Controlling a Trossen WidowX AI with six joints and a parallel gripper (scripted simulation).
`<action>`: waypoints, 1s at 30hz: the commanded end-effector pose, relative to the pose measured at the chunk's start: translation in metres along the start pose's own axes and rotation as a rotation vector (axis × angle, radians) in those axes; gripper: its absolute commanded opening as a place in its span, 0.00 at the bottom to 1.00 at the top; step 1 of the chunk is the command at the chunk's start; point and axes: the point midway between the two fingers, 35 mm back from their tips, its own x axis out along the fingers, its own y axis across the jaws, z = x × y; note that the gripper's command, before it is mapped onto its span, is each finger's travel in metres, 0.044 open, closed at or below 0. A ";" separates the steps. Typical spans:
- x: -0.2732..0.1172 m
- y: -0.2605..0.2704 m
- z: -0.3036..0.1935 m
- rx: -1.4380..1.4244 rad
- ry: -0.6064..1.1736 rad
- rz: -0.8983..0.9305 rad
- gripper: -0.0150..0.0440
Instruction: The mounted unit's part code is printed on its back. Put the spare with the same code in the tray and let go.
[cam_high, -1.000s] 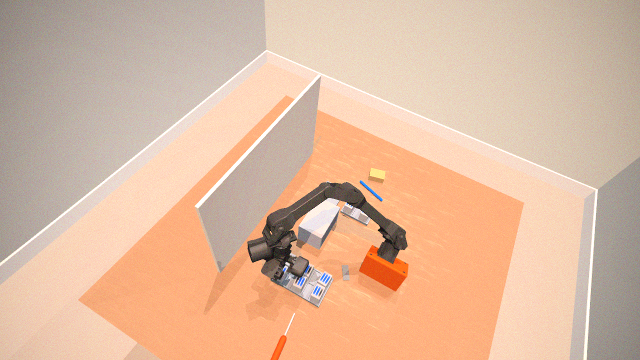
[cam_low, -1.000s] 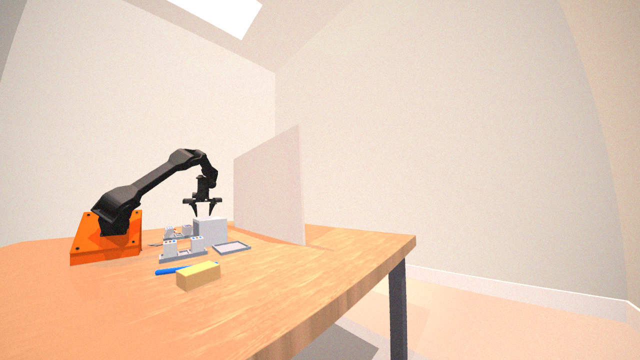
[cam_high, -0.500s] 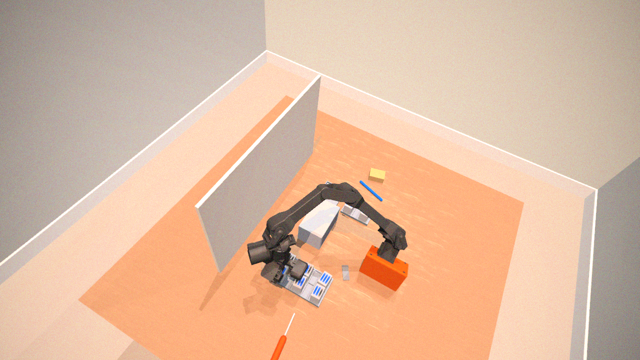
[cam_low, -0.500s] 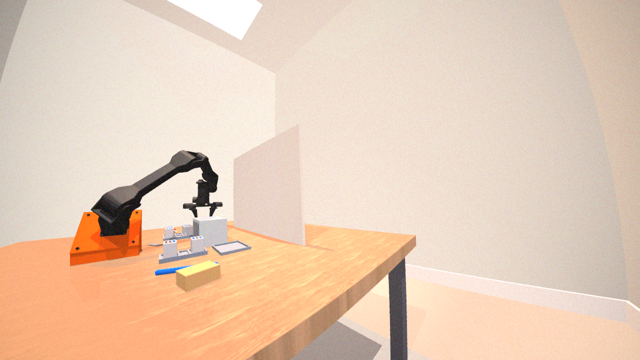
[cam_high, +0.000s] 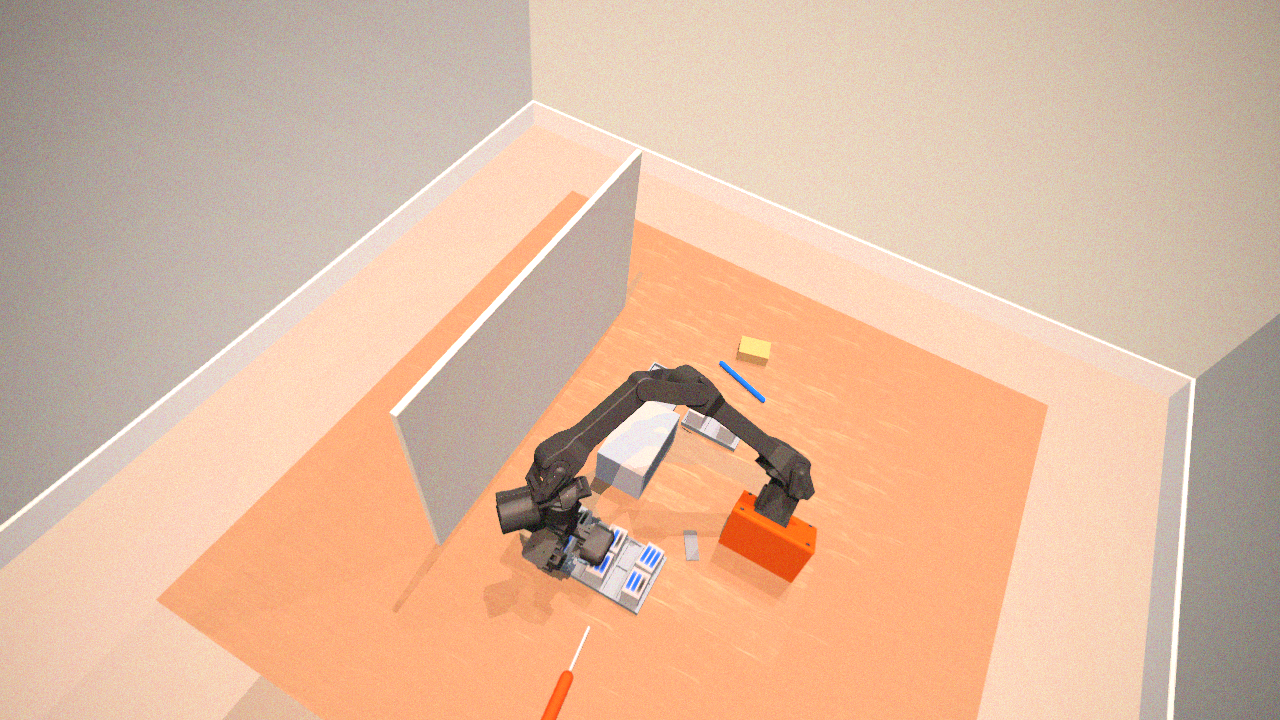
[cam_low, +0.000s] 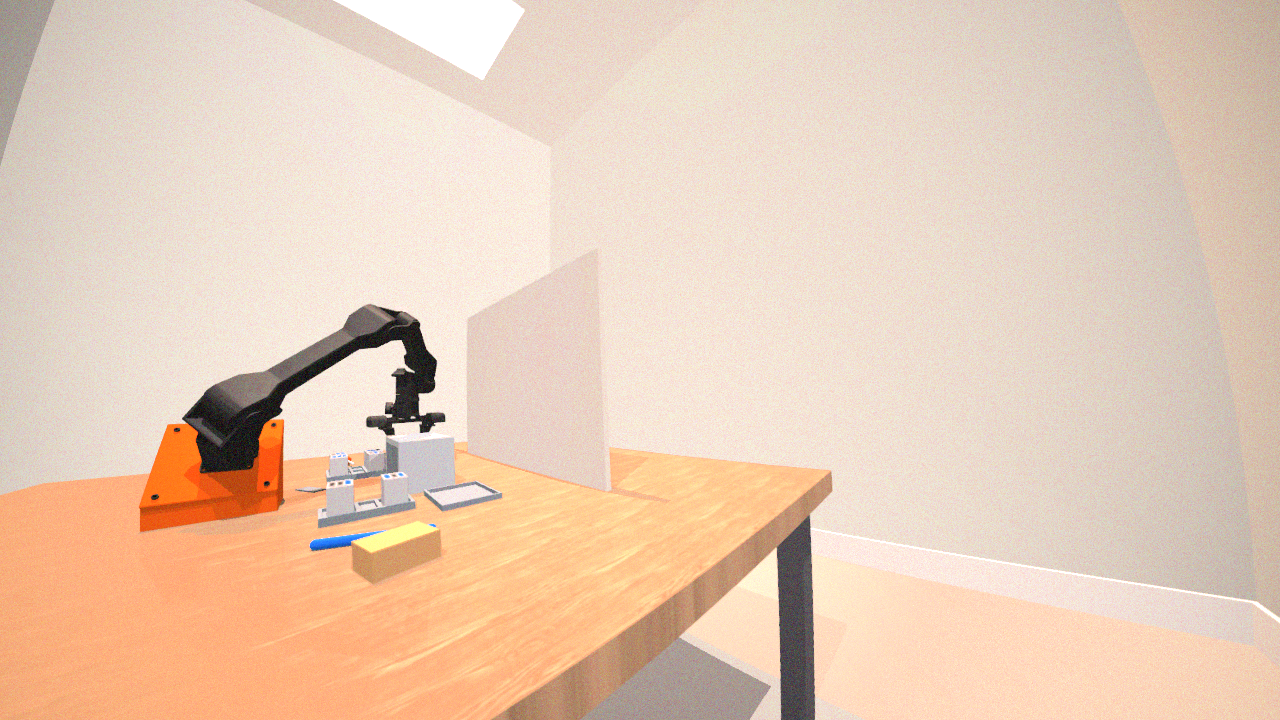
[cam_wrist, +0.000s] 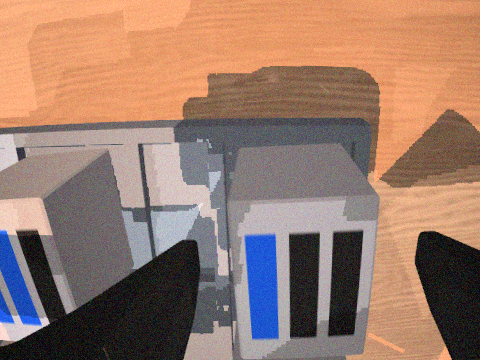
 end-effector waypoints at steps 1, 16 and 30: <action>0.009 0.002 -0.002 -0.009 0.010 0.004 0.76; 0.023 0.003 -0.003 -0.009 0.011 0.004 0.76; 0.023 0.003 -0.003 -0.009 0.011 0.004 0.76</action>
